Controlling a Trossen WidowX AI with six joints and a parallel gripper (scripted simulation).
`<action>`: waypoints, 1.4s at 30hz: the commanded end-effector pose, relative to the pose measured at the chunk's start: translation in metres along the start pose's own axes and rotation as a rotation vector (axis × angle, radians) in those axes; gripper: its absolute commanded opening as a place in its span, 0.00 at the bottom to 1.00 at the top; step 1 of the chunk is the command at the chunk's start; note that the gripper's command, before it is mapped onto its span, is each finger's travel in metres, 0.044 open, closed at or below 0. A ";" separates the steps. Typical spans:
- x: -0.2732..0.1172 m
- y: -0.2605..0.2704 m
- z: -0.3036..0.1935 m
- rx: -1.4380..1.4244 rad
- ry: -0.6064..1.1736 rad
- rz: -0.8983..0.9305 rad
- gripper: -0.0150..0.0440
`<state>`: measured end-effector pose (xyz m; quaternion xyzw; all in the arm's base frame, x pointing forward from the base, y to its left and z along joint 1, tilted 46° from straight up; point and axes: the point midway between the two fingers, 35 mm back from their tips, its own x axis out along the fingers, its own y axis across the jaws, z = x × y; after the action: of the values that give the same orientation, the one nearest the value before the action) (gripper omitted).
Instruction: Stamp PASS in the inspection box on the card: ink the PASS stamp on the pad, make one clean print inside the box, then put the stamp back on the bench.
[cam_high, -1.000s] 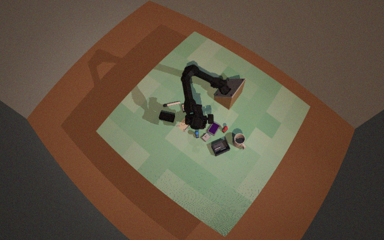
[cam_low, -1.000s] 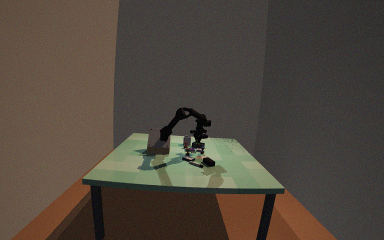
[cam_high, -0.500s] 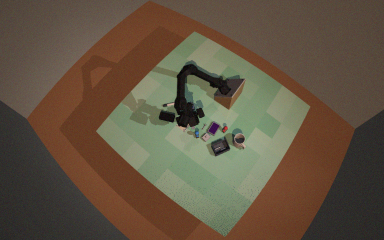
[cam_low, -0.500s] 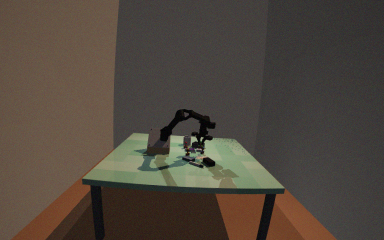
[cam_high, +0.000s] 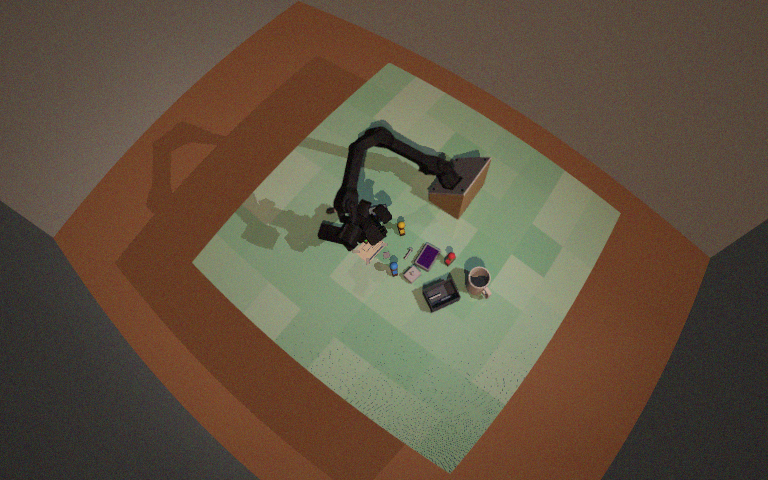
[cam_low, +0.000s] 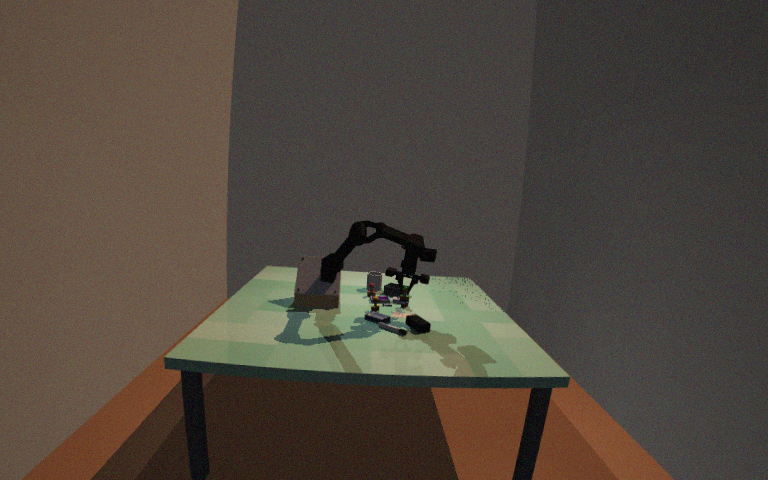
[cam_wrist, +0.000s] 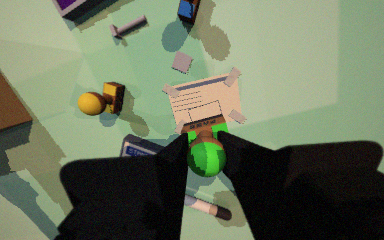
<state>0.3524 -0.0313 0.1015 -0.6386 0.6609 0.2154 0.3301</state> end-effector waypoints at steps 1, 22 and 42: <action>0.000 -0.001 -0.004 -0.020 0.005 -0.001 0.25; 0.013 -0.004 -0.003 -0.021 0.004 -0.001 0.25; 0.026 -0.005 -0.003 -0.022 0.004 -0.001 0.25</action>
<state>0.3584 -0.0496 0.0878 -0.6423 0.6579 0.2219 0.3247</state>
